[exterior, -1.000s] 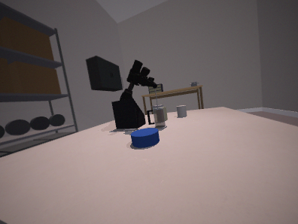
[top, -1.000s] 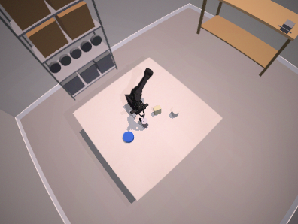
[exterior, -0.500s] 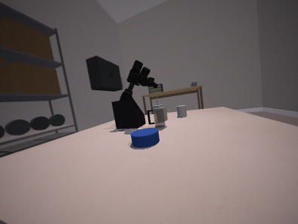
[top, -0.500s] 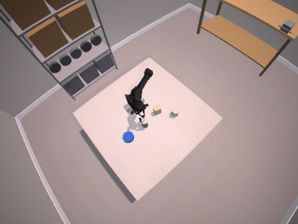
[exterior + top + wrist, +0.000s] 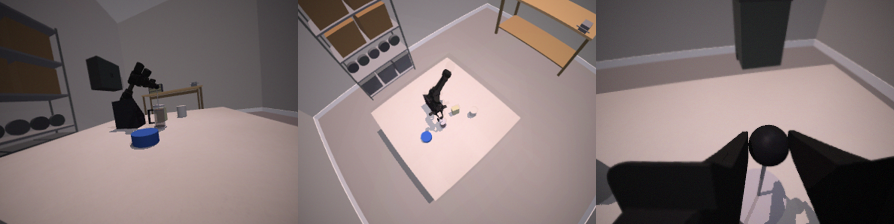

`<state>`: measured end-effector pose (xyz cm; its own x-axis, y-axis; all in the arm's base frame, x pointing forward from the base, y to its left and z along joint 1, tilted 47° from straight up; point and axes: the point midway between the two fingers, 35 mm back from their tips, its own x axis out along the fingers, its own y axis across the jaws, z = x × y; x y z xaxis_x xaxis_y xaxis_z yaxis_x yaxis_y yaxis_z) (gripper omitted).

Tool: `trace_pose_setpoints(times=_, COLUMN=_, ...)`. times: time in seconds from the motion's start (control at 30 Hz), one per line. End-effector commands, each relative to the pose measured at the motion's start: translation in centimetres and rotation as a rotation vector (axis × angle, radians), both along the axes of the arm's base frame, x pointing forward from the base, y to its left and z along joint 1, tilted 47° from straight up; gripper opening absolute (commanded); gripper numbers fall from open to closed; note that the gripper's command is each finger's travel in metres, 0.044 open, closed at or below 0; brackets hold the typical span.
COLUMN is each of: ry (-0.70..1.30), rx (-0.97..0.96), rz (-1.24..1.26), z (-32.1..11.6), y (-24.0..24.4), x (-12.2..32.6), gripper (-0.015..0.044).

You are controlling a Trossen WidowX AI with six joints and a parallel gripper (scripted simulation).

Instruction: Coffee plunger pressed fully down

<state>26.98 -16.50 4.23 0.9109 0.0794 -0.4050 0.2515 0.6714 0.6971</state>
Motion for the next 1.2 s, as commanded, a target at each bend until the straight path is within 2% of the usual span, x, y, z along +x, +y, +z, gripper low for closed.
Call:
trace_pose_setpoints(times=0.0, ry=0.038, rx=0.033, rz=0.02, z=-1.8, y=1.6, x=-0.1, gripper=0.0122)
trace_pose_setpoints(times=1.17, ry=0.03, rx=0.037, rz=0.016, z=-6.0, y=5.1, x=2.0, gripper=0.0122)
